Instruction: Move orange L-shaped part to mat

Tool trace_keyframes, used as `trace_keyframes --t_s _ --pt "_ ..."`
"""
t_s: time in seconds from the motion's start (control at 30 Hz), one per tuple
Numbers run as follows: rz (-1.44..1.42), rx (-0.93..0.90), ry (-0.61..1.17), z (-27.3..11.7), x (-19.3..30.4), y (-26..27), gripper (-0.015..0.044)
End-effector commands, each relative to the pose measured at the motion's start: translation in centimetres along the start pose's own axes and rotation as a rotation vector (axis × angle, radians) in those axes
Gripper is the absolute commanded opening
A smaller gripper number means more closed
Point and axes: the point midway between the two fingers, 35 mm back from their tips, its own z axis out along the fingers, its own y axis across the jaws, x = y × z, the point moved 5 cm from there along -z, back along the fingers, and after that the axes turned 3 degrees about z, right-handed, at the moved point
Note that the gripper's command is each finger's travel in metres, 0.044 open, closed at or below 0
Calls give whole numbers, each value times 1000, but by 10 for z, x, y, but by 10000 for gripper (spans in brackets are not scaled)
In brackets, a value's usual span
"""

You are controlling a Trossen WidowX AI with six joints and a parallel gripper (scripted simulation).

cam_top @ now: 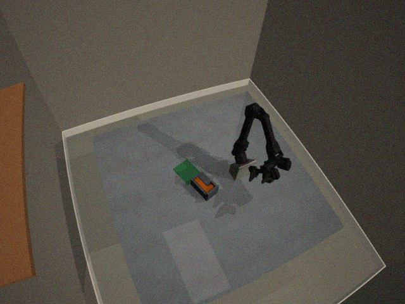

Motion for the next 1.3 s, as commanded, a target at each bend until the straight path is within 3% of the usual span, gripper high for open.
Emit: trace_keyframes --t_s 0.0,0.23,0.4,0.57,0.8,1.17,1.27 --pt "6 -5 -2 1 0 0 374" --pt "218 -169 -98 28 5 2 190" --pt "586 -462 -167 70 13 14 180" --pt "956 -788 -87 113 32 40 180" --pt "1483 -1297 238 161 63 98 180" --pt "1852 -1767 908 186 98 171 180" --pt "1857 -1777 930 186 99 173 180"
